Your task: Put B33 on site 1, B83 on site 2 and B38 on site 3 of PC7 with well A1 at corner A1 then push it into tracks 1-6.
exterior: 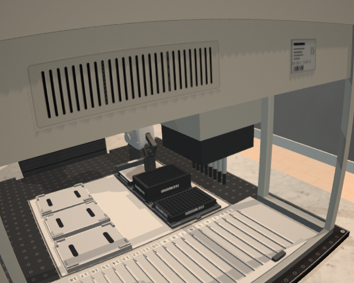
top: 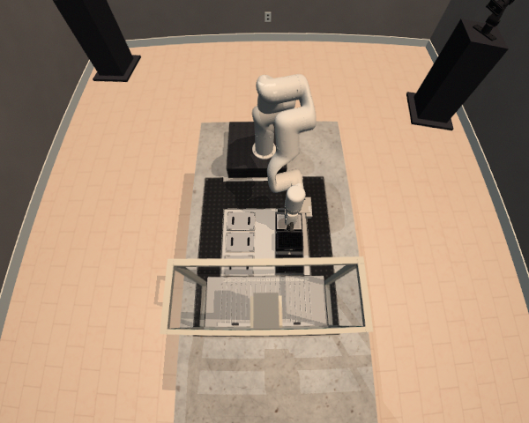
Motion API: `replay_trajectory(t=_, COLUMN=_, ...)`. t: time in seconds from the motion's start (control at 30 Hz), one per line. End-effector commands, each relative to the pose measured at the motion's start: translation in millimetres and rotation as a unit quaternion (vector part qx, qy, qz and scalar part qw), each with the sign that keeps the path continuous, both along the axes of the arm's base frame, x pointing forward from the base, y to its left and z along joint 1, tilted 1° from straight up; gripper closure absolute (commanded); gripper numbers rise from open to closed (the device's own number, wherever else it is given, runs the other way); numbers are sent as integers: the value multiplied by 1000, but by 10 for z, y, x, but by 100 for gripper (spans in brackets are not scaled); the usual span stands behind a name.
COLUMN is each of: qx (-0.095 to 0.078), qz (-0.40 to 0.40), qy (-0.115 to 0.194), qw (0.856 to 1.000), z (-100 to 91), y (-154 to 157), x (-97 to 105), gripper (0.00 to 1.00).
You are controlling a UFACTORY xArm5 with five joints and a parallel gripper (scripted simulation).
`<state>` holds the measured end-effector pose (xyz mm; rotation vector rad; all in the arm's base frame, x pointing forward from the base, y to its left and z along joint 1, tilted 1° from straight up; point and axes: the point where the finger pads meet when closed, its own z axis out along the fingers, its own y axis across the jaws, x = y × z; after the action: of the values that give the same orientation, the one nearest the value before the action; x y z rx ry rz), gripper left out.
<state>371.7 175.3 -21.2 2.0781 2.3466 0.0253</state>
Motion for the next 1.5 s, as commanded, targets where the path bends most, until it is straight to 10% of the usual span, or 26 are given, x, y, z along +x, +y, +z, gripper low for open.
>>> replay_trajectory(t=0.0, qx=6, qz=0, qy=1, qw=1000, z=56, y=4, x=10, gripper=0)
replay_trajectory(t=1.47, qx=7, qz=0, qy=1, qw=1000, z=690, y=-8, x=3, gripper=0)
